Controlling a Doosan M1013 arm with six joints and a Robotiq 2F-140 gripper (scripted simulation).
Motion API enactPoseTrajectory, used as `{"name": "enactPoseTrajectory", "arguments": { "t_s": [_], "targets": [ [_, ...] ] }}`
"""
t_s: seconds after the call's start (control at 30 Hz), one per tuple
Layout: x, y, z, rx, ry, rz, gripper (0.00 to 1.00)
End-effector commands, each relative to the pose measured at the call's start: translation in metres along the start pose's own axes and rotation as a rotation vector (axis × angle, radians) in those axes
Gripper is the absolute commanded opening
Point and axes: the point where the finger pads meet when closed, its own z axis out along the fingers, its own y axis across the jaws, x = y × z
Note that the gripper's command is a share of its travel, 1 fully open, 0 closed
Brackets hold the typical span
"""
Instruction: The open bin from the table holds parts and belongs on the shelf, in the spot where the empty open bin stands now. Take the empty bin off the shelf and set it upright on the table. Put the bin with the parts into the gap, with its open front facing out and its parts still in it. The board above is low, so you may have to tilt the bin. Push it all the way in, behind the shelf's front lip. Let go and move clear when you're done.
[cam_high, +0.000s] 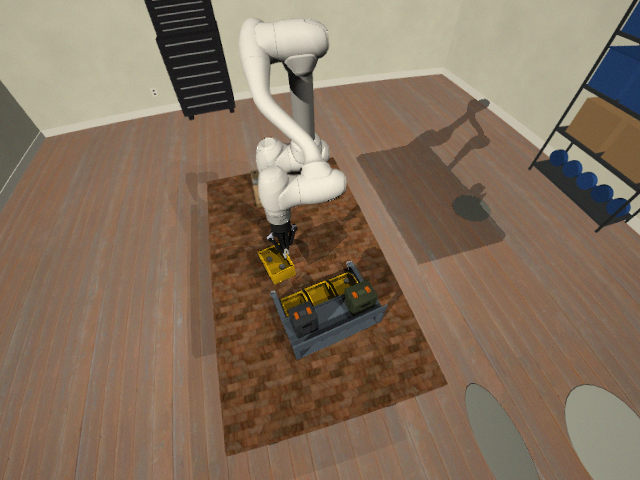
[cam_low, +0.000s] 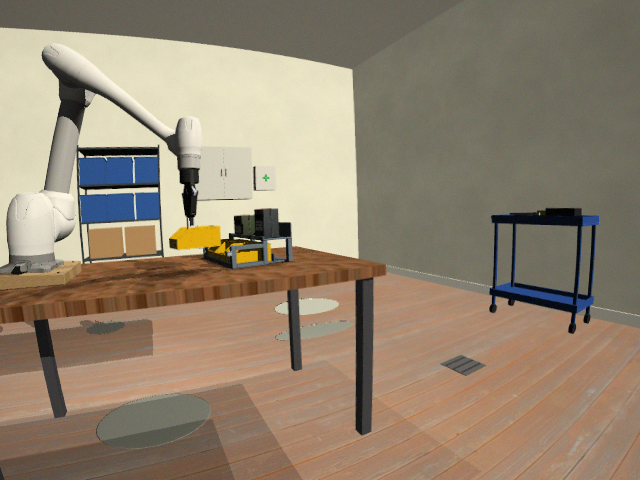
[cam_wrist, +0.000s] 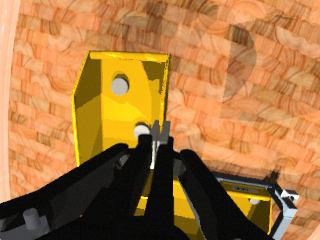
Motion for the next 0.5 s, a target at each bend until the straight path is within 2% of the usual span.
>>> {"name": "enactPoseTrajectory", "arguments": {
  "t_s": [0.0,0.47],
  "targets": [
    [-0.0031,-0.0060,-0.0024,-0.002,-0.002,0.062,0.10],
    [-0.0032,-0.0086,-0.0024,-0.002,-0.002,0.092,0.10]
  ]
}}
